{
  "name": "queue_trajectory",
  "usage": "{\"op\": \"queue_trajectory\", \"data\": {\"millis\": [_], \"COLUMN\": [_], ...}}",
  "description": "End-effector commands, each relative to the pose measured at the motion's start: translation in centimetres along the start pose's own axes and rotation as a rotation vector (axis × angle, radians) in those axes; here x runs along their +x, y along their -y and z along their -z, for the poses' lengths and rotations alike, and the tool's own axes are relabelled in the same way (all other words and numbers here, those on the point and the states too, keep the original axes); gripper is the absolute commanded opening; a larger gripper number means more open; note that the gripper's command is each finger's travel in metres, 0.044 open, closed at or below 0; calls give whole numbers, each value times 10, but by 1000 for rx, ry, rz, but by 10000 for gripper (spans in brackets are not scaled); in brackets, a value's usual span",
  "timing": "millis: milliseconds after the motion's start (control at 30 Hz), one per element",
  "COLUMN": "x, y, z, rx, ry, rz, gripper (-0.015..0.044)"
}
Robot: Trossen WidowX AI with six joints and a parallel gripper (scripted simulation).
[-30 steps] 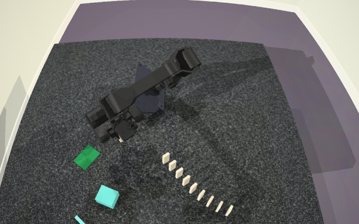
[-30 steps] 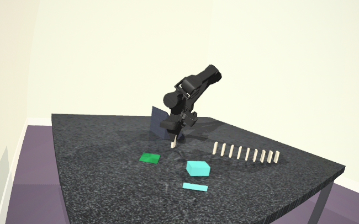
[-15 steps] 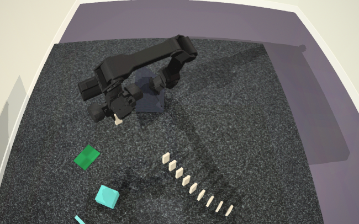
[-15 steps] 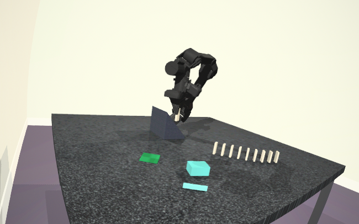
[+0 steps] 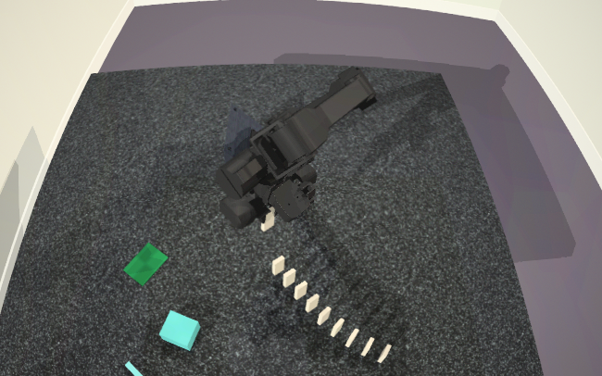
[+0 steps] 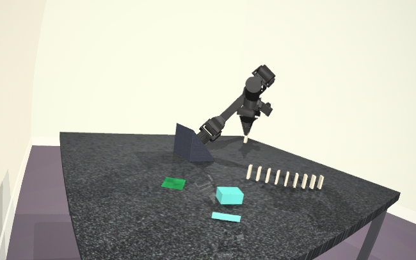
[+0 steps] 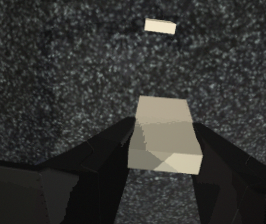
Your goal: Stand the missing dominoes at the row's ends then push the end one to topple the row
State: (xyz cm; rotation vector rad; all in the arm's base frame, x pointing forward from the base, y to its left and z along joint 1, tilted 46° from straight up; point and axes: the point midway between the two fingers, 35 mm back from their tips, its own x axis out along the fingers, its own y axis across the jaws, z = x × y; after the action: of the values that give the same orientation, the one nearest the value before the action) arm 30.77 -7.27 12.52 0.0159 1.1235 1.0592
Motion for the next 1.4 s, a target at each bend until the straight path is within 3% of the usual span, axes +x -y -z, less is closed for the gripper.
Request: {"op": "queue_trajectory", "data": {"millis": [0,967,1367], "x": [1,126,129], "y": [-1,-6,-6], "z": [1,0,0], "rx": [28,54,54], "ry": [7,5,5], "rz": [-10,-43,-44], "gripper": [107,107,107]}}
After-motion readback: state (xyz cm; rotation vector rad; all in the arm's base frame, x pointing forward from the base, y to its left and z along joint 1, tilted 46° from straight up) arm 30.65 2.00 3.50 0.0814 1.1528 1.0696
